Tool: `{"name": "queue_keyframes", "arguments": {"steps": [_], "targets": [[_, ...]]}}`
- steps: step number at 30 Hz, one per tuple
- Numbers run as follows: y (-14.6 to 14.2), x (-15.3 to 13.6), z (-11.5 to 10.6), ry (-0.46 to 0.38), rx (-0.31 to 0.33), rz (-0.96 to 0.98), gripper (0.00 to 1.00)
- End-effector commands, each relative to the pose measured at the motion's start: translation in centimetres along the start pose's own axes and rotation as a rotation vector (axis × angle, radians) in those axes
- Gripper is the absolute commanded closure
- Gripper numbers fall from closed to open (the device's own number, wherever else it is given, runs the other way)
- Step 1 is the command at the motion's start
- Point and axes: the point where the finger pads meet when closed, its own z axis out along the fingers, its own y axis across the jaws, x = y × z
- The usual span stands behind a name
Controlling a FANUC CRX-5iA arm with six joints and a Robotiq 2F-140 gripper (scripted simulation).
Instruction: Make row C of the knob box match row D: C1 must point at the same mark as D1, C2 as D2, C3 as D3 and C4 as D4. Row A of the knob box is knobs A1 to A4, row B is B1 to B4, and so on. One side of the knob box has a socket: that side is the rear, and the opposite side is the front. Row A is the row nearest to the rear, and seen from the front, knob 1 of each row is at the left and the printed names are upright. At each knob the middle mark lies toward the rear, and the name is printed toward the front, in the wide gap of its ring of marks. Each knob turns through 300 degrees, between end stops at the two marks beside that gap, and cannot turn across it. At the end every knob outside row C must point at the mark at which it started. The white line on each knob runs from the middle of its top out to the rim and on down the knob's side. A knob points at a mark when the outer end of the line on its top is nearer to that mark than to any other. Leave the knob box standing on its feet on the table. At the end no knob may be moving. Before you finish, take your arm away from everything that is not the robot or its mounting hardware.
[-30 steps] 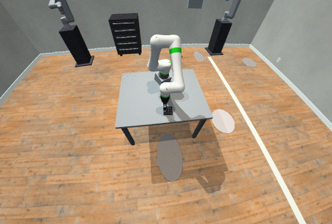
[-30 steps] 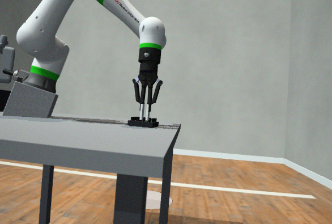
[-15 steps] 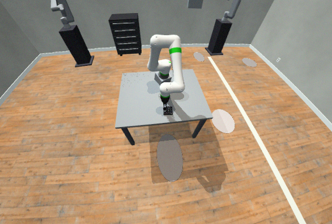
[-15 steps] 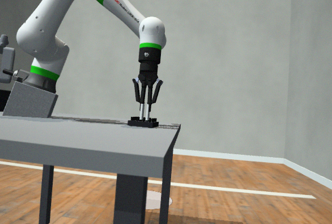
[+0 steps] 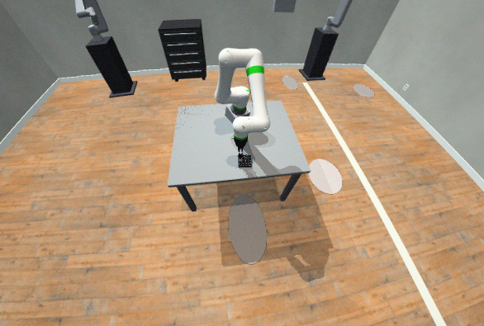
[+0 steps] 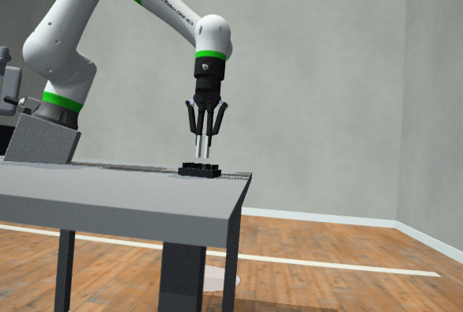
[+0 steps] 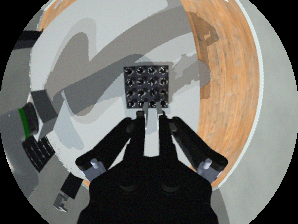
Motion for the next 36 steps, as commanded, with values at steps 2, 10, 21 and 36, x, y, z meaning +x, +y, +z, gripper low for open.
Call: {"name": "queue_keyframes", "arguments": {"steps": [2,10,21,36], "targets": [[0.0,0.0,-0.8,0.0,0.0,0.0,0.88],[0.0,0.0,-1.0,0.0,0.0,0.0,0.88],[0.0,0.0,-1.1,0.0,0.0,0.014,0.88],[0.0,0.9,-1.7,0.0,0.0,0.507,0.88]]}}
